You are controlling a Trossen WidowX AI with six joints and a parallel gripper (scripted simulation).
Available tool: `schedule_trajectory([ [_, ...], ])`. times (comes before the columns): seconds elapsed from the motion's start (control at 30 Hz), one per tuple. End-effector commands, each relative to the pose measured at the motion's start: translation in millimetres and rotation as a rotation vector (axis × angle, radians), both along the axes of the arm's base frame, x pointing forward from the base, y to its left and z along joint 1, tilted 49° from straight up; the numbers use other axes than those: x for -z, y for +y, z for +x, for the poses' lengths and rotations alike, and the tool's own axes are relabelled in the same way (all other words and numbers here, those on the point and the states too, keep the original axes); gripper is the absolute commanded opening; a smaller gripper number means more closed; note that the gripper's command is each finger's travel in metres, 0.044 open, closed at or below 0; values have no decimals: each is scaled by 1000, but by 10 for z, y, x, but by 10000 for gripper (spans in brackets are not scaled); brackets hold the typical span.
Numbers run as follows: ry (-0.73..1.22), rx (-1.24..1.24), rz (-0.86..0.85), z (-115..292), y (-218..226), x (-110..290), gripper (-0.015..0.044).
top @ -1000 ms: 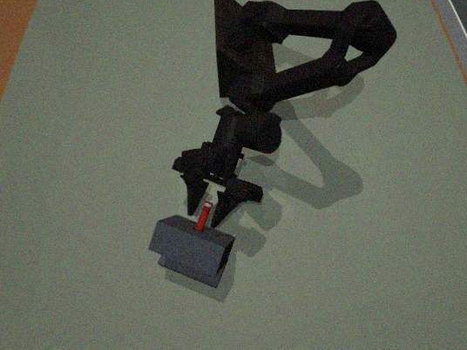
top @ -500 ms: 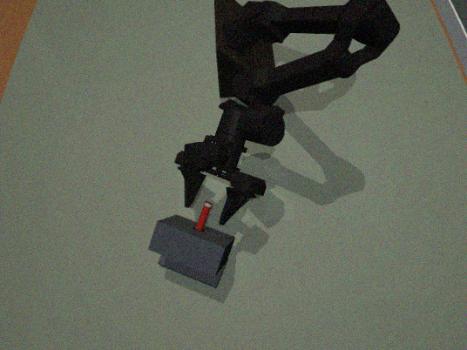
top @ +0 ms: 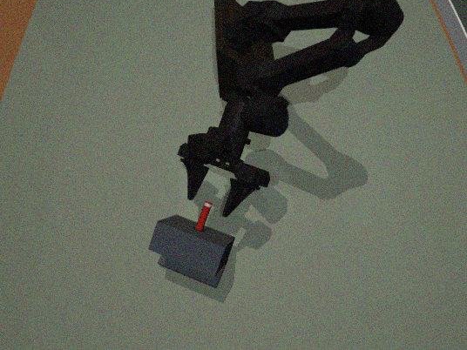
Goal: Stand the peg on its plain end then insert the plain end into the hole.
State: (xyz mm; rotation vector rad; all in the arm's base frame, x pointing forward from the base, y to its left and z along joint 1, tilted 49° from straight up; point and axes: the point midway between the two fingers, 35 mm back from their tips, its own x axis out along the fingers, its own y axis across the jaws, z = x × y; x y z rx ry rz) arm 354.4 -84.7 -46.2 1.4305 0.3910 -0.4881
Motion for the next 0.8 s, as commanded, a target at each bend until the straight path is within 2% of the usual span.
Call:
schedule_trajectory([
  [0.0,5,-4,1,-47,10,-24,440],
  [0.77,7,-4,1,-221,9,-172,440],
])
